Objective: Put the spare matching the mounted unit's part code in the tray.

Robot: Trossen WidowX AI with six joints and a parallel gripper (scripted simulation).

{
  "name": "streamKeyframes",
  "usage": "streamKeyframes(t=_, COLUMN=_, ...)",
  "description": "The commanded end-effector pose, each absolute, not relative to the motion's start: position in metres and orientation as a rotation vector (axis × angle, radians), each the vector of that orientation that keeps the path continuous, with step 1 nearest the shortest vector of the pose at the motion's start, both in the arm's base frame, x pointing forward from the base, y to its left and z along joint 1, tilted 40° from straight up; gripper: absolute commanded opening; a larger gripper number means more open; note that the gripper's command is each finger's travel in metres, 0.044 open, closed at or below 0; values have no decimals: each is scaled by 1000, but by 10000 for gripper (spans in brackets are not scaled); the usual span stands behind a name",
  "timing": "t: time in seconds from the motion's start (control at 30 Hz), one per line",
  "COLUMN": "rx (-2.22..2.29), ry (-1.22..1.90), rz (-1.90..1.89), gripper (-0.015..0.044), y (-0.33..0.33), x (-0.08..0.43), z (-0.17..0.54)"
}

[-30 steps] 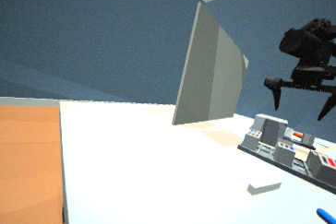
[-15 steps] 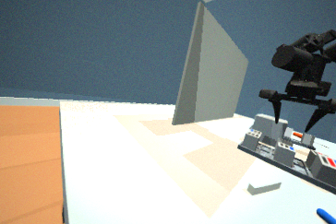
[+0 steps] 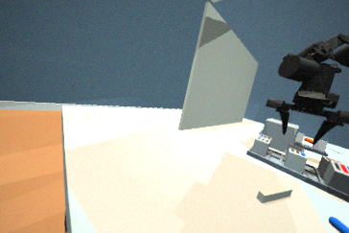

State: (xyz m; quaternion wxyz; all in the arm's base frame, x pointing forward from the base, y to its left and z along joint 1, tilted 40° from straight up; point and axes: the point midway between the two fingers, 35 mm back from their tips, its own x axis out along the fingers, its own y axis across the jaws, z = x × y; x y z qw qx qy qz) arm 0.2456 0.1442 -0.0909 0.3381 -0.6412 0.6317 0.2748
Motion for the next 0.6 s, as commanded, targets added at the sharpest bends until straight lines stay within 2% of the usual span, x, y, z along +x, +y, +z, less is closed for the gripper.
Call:
streamKeyframes(t=0.0, rx=-1680, ry=1651, rz=716, gripper=300, y=138, x=246, z=-96)
streamKeyframes(t=0.57, rx=-1681, ry=1652, rz=714, gripper=300, y=120, x=247, z=-118)
